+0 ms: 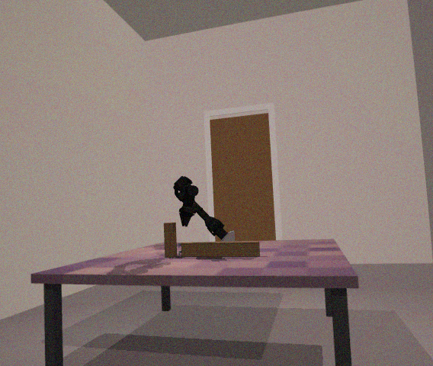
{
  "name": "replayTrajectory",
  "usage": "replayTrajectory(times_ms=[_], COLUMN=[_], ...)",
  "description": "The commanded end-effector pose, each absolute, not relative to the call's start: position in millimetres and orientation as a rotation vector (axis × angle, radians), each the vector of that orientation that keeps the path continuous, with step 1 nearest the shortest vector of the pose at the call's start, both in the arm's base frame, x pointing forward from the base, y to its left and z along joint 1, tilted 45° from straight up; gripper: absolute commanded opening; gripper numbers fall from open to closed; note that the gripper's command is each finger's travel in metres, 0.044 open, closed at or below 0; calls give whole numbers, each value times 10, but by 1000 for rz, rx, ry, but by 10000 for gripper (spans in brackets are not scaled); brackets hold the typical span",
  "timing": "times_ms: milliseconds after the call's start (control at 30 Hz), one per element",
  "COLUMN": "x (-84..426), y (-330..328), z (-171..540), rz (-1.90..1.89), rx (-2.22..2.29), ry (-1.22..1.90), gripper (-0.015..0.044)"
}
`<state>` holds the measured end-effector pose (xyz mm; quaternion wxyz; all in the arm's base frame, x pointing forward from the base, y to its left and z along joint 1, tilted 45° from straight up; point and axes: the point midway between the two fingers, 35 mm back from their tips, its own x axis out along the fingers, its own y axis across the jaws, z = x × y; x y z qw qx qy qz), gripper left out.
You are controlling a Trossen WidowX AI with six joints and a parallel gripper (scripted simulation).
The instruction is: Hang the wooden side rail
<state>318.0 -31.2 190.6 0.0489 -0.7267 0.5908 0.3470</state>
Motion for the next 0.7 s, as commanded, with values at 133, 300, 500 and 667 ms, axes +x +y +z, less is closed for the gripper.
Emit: replayTrajectory(times_ms=[133,300,500,667], x=[3308,3419,3419,3419], y=[-138,42,42,28], z=[1599,1285,1285,1271], rz=[822,604,604,604], rx=[-1931,-1637,-1637,-1637], ry=[1802,1808,1808,1808], gripper=[440,440,440,440])
